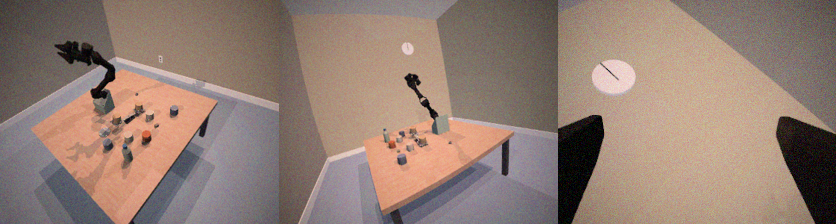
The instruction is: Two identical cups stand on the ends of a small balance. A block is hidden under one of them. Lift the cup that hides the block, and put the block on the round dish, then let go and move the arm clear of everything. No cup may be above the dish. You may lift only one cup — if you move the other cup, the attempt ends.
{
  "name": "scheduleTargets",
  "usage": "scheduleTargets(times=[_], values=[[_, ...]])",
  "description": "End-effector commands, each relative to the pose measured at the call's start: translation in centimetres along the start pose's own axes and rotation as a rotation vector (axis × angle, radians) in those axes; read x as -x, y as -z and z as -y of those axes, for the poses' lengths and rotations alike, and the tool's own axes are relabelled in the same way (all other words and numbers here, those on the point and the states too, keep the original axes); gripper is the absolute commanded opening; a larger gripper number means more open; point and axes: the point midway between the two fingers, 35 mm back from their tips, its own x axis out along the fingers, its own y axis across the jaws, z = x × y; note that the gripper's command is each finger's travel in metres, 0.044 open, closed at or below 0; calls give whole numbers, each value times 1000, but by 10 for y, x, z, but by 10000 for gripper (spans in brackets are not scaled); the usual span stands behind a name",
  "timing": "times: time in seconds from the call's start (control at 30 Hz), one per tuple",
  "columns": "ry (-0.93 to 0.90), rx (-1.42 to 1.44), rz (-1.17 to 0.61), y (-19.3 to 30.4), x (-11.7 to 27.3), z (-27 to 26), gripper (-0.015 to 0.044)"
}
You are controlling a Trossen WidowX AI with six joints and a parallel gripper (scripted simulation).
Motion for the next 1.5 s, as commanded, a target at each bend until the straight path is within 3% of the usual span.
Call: scheduleTargets(times=[0.0, 0.33, 0.77, 1.07, 1.47], values=[[2, 0, -2, 0, -1, 1, 426], [182, -31, -177, 27, -64, 62, 440], [413, -20, -491, 107, -122, 157, 440], [528, -24, -738, 172, -122, 206, 440], [581, -10, -1101, 249, -81, 239, 440]])
